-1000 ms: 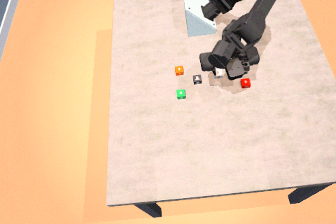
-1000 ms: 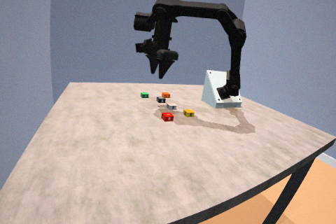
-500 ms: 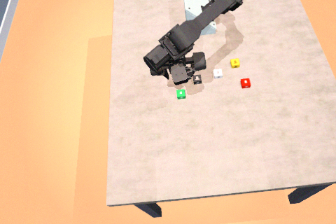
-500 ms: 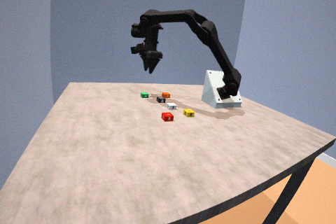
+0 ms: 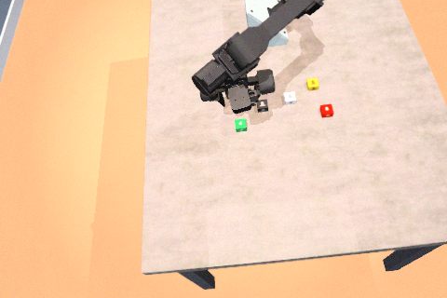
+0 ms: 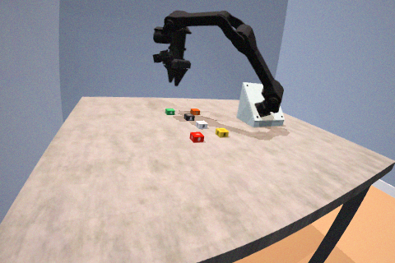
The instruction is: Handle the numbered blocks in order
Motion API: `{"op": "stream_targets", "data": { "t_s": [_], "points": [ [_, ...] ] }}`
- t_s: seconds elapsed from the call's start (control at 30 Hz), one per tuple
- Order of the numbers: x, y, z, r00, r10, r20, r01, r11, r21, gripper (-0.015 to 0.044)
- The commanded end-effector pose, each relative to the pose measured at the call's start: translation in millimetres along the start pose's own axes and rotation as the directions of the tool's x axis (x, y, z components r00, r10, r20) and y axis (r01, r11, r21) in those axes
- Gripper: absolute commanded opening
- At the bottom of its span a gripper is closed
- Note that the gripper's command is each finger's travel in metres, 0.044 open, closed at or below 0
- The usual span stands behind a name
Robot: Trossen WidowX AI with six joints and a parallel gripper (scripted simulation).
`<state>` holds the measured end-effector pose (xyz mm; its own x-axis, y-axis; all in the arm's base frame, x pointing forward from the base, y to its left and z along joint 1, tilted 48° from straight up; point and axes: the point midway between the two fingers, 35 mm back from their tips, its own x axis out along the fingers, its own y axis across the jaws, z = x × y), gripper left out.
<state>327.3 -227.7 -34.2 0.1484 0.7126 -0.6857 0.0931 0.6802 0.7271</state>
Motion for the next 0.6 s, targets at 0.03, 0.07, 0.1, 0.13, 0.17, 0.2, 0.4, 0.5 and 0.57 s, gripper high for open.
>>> {"op": "stream_targets", "data": {
  "t_s": [0.03,0.07,0.1,0.13,0.17,0.2,0.4,0.5,0.57],
  "points": [
    [2,-2,-3,1.0,0.0,-0.009,0.0,1.0,-0.002,0.04],
    [1,-3,-8,1.0,-0.001,-0.009,0.001,1.0,-0.001,0.04],
    [0,-5,-16,1.0,-0.002,-0.009,0.002,1.0,-0.001,0.04],
    [-1,-8,-26,1.0,-0.003,-0.009,0.003,1.0,0.0,0.04],
    [-2,-10,-36,1.0,-0.004,-0.01,0.004,1.0,0.0,0.04],
    [-2,-12,-47,1.0,-0.004,-0.01,0.004,1.0,0.001,0.04],
    [1,-14,-104,1.0,-0.002,-0.012,0.002,1.0,0.002,0.04],
    [1,-14,-106,1.0,-0.001,-0.012,0.001,1.0,0.002,0.04],
    [12,-14,-105,1.0,-0.002,-0.012,0.002,1.0,0.002,0.04]
  ]
}}
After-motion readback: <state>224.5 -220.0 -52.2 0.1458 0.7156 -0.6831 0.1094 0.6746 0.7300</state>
